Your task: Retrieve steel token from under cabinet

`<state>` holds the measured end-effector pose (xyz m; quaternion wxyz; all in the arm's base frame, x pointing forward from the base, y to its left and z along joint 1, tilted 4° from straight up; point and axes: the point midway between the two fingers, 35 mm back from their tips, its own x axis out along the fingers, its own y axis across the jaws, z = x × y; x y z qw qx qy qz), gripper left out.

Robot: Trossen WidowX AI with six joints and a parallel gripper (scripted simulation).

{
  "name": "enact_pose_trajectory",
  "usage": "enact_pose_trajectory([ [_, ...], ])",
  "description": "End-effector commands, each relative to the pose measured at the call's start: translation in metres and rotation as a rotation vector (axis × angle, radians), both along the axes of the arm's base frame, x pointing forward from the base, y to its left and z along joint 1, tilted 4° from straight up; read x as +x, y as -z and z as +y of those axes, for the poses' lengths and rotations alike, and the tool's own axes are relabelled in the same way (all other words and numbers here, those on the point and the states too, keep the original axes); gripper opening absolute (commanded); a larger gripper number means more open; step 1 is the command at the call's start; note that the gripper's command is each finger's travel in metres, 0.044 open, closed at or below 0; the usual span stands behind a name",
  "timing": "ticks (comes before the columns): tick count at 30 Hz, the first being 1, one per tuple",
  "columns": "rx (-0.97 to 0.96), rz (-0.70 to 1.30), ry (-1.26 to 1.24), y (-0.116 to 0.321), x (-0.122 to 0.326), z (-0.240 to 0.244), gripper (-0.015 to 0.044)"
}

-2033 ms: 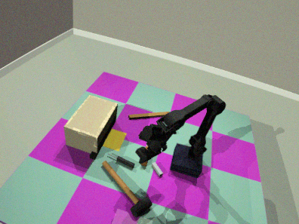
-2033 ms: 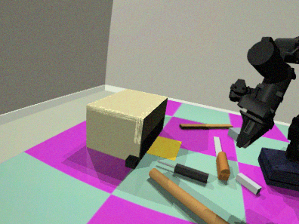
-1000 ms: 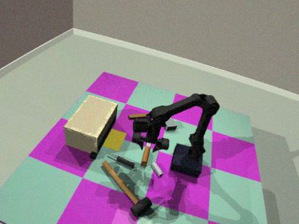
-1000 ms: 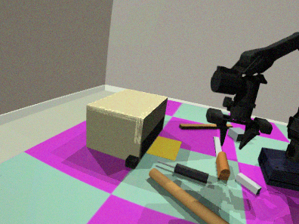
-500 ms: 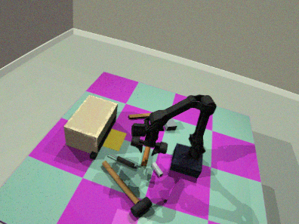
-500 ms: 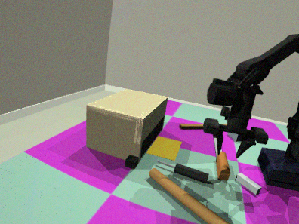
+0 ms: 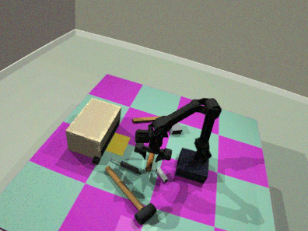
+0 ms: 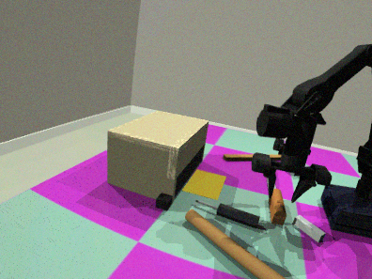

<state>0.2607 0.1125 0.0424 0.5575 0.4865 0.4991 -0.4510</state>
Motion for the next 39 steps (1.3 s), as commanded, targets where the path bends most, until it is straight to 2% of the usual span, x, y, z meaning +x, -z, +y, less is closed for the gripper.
enact_pose_trajectory([
  [1, 0.002, 0.008, 0.003, 0.009, -0.001, 0.0, 0.027],
  [28, 0.001, 0.009, 0.003, 0.045, 0.001, -0.001, 0.027],
  [33, -0.002, 0.004, 0.006, 0.043, 0.003, -0.001, 0.0139],
  [39, -0.002, 0.004, 0.006, 0.043, 0.003, -0.001, 0.0099],
])
